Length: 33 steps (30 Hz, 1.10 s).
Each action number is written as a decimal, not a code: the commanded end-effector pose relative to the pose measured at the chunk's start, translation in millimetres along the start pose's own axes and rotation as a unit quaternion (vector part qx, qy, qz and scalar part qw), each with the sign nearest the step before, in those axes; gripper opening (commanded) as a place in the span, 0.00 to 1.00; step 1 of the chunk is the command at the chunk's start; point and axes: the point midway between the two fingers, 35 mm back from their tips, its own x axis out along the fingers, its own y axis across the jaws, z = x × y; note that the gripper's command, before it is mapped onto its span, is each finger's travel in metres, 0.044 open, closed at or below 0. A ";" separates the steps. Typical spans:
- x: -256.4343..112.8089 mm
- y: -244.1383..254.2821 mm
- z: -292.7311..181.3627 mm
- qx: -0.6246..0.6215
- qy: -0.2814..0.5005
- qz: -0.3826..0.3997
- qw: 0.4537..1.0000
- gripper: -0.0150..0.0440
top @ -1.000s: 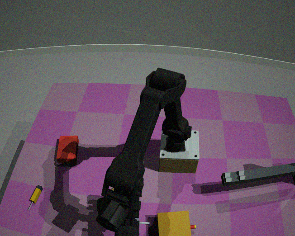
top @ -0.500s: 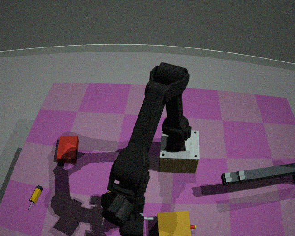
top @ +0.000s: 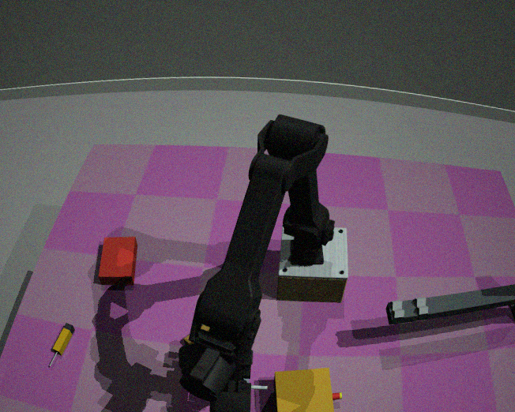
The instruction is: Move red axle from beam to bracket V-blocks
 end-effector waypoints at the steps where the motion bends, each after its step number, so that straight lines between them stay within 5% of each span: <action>1: 8.3 -2.2 -1.5 0.003 0.003 -0.004 1.000 0.25; 33: 55.4 -5.4 -3.0 0.003 0.003 -0.004 1.000 0.25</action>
